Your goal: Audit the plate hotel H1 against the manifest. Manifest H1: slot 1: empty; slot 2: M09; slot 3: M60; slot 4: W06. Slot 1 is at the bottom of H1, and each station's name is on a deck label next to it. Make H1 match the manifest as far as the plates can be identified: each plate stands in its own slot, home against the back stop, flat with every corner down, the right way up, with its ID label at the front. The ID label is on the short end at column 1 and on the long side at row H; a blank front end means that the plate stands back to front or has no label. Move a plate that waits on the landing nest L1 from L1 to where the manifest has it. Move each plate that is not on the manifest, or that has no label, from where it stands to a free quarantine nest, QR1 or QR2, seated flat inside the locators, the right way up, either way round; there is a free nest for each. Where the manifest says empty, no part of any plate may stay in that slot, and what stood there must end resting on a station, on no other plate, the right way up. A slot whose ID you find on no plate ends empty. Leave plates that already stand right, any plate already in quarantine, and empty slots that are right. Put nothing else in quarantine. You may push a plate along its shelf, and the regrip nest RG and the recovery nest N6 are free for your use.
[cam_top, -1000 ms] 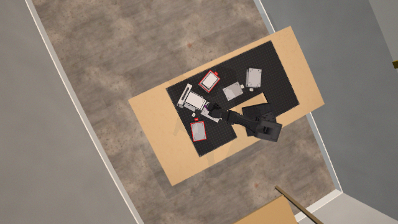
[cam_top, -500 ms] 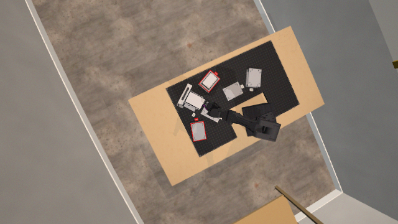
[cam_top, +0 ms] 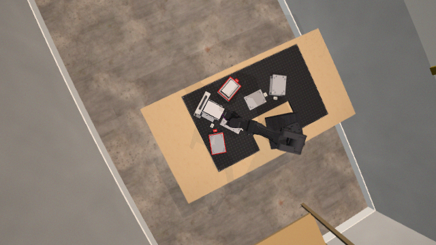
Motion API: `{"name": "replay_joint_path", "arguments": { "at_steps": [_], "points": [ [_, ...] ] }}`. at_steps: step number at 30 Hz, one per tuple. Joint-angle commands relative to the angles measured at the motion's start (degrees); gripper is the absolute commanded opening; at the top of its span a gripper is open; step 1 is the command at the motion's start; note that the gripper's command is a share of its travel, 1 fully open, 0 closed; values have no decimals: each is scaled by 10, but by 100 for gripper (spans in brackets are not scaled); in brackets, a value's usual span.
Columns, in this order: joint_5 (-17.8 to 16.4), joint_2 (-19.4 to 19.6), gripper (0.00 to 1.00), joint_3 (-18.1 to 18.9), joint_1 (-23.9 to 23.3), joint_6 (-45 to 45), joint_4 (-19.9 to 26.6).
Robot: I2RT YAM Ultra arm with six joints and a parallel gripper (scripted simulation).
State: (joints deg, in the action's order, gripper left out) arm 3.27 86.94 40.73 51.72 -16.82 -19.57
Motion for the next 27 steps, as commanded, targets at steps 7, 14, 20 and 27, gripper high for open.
{"name": "replay_joint_path", "arguments": {
  "at_steps": [7, 14, 20, 27],
  "points": [
    [-1, 7, 0, 15, -3, 1, 3],
    [-2, 9, 0, 19, -4, 2, 5],
    [-2, 9, 0, 19, -4, 2, 5],
    [1, -5, 0, 0, 0, 0, -1]
  ]
}}
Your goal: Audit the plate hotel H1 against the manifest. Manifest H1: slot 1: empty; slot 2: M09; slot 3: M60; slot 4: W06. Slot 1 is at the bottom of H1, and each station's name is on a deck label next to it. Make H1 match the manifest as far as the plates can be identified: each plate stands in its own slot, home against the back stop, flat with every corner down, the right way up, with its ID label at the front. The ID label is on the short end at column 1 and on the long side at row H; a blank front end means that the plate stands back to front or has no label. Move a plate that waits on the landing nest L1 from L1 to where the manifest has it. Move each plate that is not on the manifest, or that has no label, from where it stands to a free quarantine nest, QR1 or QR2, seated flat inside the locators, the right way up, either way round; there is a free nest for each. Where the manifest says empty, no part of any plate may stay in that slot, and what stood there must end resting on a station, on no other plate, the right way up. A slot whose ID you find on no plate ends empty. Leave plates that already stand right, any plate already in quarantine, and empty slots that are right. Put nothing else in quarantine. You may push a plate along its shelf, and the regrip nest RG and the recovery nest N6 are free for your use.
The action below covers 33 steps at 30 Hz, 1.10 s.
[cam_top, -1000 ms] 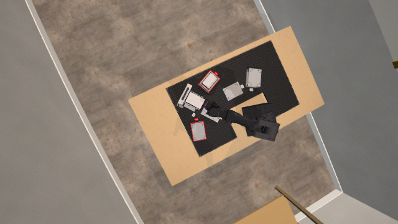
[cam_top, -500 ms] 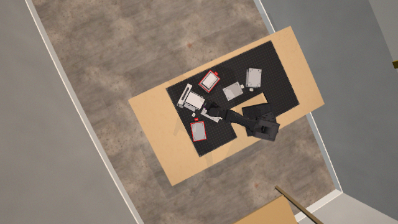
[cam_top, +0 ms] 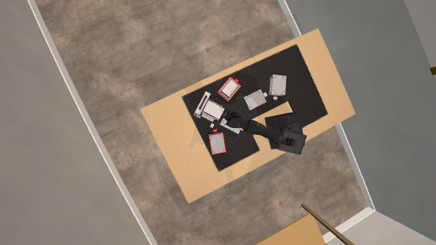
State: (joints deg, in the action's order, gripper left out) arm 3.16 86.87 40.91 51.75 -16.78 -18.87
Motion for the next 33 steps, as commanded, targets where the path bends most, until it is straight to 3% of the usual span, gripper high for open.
{"name": "replay_joint_path", "arguments": {
  "at_steps": [1, 33],
  "points": [
    [3, -7, 0, -6, 1, -1, -9],
    [28, -90, 0, -110, 29, -14, -28]
  ]
}}
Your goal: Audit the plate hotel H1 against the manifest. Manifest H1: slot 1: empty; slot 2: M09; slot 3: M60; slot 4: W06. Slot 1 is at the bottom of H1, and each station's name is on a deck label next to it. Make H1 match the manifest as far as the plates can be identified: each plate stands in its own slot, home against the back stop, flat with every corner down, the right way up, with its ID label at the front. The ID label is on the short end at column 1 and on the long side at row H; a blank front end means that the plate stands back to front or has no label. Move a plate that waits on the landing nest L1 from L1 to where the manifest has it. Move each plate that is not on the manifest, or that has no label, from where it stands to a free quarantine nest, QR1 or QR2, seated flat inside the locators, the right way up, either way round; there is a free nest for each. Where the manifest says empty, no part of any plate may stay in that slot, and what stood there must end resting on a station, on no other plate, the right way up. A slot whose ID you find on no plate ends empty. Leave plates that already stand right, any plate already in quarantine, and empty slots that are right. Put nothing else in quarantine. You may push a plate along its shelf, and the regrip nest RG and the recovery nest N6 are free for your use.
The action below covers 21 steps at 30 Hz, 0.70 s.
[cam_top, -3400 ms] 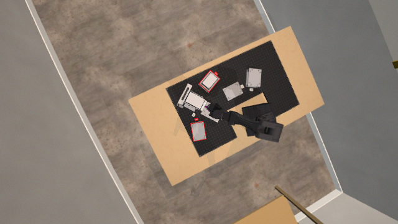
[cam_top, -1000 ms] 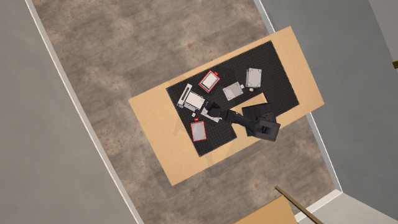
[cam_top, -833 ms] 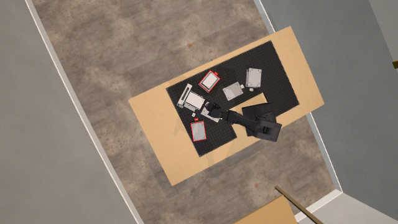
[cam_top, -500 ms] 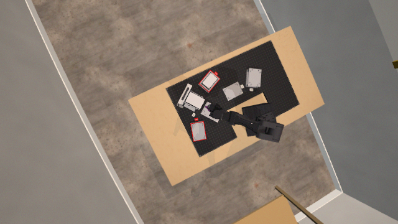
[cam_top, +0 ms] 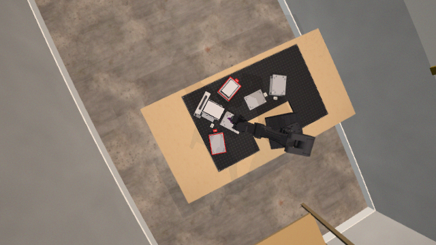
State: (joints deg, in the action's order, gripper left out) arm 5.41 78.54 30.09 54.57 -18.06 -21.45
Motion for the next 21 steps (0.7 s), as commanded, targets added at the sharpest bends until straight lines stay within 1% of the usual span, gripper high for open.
{"name": "replay_joint_path", "arguments": {
  "at_steps": [1, 13, 15, 21],
  "points": [
    [7, -9, 0, -5, 1, -1, -3],
    [20, -48, 0, -47, 17, -8, -5],
    [20, -48, 0, -47, 17, -8, -5],
    [28, -69, 0, -67, 26, -12, -4]
  ]
}}
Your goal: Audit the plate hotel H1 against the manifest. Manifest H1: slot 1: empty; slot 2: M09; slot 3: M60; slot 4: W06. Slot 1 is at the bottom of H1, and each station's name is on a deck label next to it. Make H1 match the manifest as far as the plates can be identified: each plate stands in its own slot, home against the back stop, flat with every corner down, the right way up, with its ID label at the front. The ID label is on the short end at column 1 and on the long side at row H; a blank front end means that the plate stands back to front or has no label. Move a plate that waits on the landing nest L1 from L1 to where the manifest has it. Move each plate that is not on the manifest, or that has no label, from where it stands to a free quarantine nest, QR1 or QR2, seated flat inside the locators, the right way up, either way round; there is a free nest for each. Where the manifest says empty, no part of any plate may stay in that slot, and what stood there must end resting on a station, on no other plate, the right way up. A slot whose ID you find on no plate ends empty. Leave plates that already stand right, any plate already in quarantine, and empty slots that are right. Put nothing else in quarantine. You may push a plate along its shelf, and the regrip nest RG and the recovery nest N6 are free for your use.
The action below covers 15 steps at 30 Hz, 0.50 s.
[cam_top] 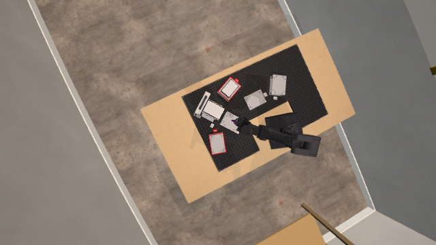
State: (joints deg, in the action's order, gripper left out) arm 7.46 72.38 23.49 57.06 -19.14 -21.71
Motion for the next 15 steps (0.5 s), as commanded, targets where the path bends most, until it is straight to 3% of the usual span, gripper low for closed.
{"name": "replay_joint_path", "arguments": {
  "at_steps": [1, 15],
  "points": [
    [9, -11, 0, -5, 2, -2, -1],
    [26, -52, 0, -42, 22, -11, 5]
  ]
}}
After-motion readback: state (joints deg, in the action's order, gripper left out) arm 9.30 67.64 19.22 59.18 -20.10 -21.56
